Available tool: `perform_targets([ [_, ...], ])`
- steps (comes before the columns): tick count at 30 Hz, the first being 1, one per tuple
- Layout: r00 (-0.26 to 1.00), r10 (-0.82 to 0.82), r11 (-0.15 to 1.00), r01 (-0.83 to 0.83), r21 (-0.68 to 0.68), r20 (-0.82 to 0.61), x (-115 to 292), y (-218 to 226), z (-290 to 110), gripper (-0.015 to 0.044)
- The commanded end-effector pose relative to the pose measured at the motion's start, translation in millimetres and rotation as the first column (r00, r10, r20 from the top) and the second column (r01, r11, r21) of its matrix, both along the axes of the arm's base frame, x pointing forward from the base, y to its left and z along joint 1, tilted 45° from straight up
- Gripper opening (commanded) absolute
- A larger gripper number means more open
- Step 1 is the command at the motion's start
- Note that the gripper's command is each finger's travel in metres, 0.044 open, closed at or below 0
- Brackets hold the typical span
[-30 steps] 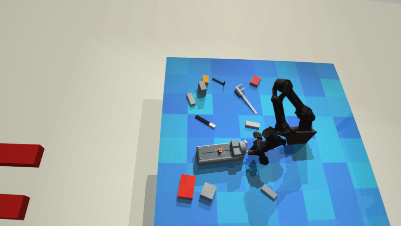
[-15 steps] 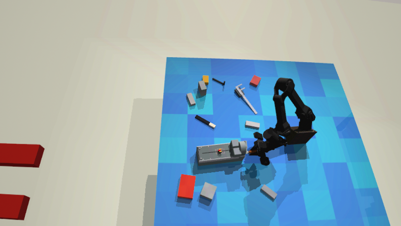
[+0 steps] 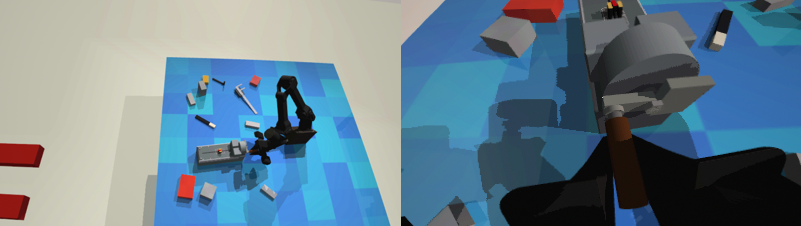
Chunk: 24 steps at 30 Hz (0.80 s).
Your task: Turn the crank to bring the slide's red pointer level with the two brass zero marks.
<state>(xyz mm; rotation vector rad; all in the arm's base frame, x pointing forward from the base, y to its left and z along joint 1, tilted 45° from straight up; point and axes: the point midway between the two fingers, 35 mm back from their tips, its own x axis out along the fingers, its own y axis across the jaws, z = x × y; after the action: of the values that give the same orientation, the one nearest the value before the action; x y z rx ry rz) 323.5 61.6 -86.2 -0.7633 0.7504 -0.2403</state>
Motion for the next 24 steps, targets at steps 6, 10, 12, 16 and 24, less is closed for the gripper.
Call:
perform_targets([
  [6,1.000,0.008,1.000,-0.008,0.001,0.007,-0.5,8.0,13.1,0.0000],
  [10,1.000,0.008,1.000,-0.008,0.001,0.007,-0.3,8.6,18.1,0.0000],
  [12,1.000,0.008,1.000,-0.008,0.001,0.007,-0.1,8.6,20.6,0.0000],
  [16,1.000,0.008,1.000,-0.008,0.001,0.007,0.3,8.0,24.7,0.0000],
  [24,1.000,0.008,1.000,-0.008,0.001,0.007,0.4,6.9,25.1,0.0000],
])
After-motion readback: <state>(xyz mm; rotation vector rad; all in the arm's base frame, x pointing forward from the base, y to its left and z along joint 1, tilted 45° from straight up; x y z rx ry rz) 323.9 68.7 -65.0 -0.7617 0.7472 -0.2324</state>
